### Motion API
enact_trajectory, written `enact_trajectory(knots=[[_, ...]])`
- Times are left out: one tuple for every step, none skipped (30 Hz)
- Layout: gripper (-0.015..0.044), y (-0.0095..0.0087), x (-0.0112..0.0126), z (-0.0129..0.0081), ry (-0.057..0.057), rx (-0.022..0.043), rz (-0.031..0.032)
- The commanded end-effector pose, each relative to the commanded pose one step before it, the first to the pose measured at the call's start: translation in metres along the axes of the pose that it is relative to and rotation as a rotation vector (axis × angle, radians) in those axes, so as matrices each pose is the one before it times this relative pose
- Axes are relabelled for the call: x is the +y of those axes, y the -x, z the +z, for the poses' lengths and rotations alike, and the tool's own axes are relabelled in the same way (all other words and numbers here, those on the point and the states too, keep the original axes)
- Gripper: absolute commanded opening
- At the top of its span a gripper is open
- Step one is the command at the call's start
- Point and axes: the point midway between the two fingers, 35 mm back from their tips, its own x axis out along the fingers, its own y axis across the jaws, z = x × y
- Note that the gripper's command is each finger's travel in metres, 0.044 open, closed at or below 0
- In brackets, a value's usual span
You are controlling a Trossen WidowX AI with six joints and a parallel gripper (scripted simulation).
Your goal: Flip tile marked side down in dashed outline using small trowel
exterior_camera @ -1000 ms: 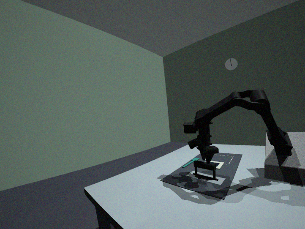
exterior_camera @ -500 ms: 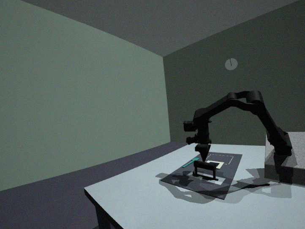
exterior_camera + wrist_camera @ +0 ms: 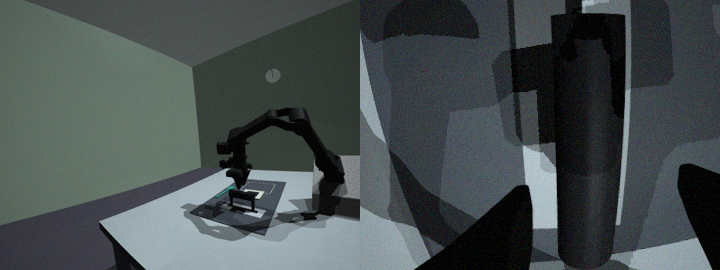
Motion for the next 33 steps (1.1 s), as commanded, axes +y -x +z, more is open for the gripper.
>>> enact_trajectory(knots=[[0.027,-0.00553,0.00029,0.00035,-0.0193,0.00172,0.0047],[0.027,-0.00161,-0.00001,0.00007,-0.0031,0.00031,0.00002],[0.027,-0.00161,0.0,0.00007,-0.0031,0.00031,0.00003],[0.027,-0.00161,0.0,0.00006,-0.0031,0.00031,0.00003],[0.027,-0.00161,0.0,0.00005,-0.0031,0.00031,0.00004],[0.027,-0.00161,0.0,0.00004,-0.0031,0.00031,0.00005],[0.027,-0.00161,0.00001,0.00003,-0.0031,0.00031,0.00005],[0.027,-0.00161,0.00001,0.00003,-0.0031,0.00031,0.00006],[0.027,-0.00161,0.00001,0.00002,-0.0031,0.00031,0.00006],[0.027,-0.00161,0.00002,0.00001,-0.0031,0.00031,0.00007],[0.027,-0.00161,0.00002,0.0,-0.0031,0.00031,0.00008],[0.027,-0.00161,0.00002,-0.00001,-0.0032,0.00031,0.00008],[0.027,-0.00161,0.00002,-0.00001,-0.0032,0.00031,0.00009],[0.027,-0.00161,0.00002,-0.00002,-0.0032,0.00031,0.00009],[0.027,-0.00161,0.00003,-0.00003,-0.0032,0.00031,0.0001],[0.027,-0.00149,0.00002,-0.00004,-0.0027,0.00032,0.00004],[0.027,-0.00148,0.00002,-0.00005,-0.0028,0.00031,0.00006],[0.027,-0.00148,0.00003,-0.00005,-0.0028,0.0003,0.00008],[0.027,-0.00147,0.00003,-0.00006,-0.0029,0.00029,0.0001],[0.027,-0.00146,0.00003,-0.00006,-0.0029,0.00029,0.00011],[0.027,-0.00146,0.00003,-0.00007,-0.0029,0.00028,0.00013],[0.027,-0.00145,0.00004,-0.00007,-0.0029,0.00026,0.00015],[0.027,-0.00144,0.00004,-0.00008,-0.003,0.00026,0.00016],[0.027,-0.00142,0.00004,-0.00008,-0.003,0.00025,0.00017],[0.027,-0.00111,0.00003,-0.00007,-0.0023,0.00019,0.00014],[0.027,-0.00066,0.00002,-0.00004,-0.0014,0.00012,0.00009],[0.027,-0.00022,0.00001,-0.00001,-0.0005,0.00004,0.00003],[0.0244,0.0,0.0,0.0,0.0,0.0,0.0],[0.0217,0.0,0.0,0.0,0.0,0.0,0.0],[0.0191,0.0,0.0,0.0,0.0,0.0,0.0],[0.0165,0.0,0.0,0.0,0.0,0.0,0.0],[0.0139,0.0,0.0,0.0,0.0,0.0,0.0],[0.0132,0.0,0.0,0.0,0.0,0.0,0.0]])
